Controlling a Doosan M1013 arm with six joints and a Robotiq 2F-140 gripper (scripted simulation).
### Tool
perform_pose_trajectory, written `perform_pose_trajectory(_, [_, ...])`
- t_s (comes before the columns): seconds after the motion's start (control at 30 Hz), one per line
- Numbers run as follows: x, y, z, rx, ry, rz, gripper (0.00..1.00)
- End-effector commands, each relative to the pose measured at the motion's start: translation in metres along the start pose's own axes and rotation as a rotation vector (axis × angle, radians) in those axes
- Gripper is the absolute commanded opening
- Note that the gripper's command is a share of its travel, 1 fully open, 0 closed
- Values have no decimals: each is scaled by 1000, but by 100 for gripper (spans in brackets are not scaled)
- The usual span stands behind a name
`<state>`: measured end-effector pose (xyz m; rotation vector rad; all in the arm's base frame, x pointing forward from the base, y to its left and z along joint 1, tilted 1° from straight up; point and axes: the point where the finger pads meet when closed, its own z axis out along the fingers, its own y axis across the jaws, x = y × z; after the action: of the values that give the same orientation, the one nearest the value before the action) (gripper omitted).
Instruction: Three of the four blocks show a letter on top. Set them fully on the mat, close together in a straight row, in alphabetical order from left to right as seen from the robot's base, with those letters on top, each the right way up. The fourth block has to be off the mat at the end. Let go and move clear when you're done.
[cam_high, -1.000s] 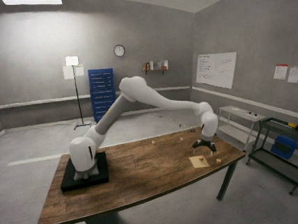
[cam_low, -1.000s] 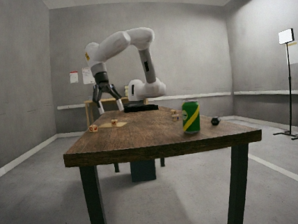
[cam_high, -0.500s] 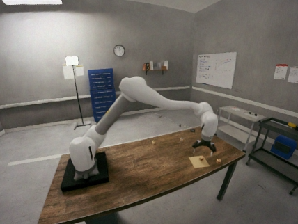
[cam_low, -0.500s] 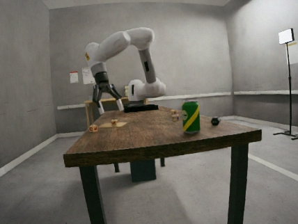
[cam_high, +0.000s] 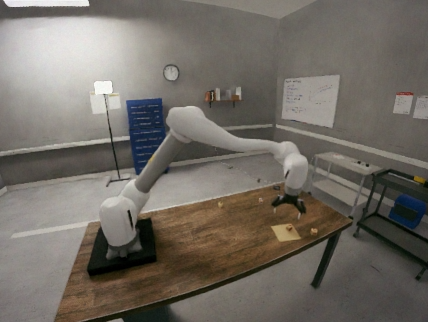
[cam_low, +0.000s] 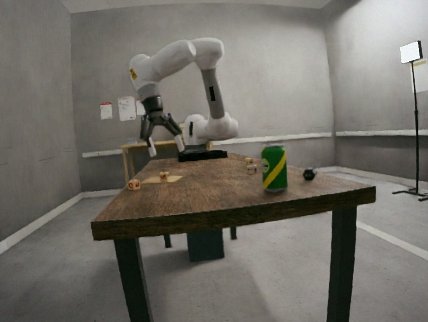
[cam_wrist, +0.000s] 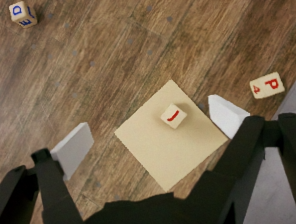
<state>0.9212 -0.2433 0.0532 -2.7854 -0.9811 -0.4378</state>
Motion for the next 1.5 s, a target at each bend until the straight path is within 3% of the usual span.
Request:
perform_pose_trajectory(0.0, [21,-46,-33,10,-36,72,100])
perform_pose_trajectory(0.23, [40,-107,-74,13,-88,169,100])
perform_pose_trajectory(0.27, [45,-129,-88,11,-107,205,100])
perform_pose_trajectory(0.37, [50,-159,-108,4,-133,255,100])
perform_pose_trajectory(0.43, [50,-159,-108,4,-133,255,100])
perform_pose_trajectory(0.5, [53,-198,-134,-10,-168,324,100])
perform_pose_trajectory(0.77, [52,-268,-182,-52,-227,453,100])
perform_pose_trajectory(0.8, [49,-290,-197,-69,-244,495,100])
perform_pose_trajectory(0.87, [48,-298,-202,-76,-250,511,100])
perform_pose_trajectory(0.93, [42,-327,-222,-105,-271,571,100])
perform_pose_trajectory(1.03, [42,-327,-222,-105,-271,571,100])
perform_pose_trajectory(1.07, [34,-356,-243,-138,-290,633,100])
perform_pose_trajectory(1.1, [35,-360,-250,-149,-295,652,100])
perform_pose_trajectory(1.17, [63,-291,-223,-100,-266,558,100])
perform_pose_trajectory(1.3, [65,-283,-219,-95,-262,547,100])
perform_pose_trajectory(1.47, [80,-224,-194,-62,-233,471,100])
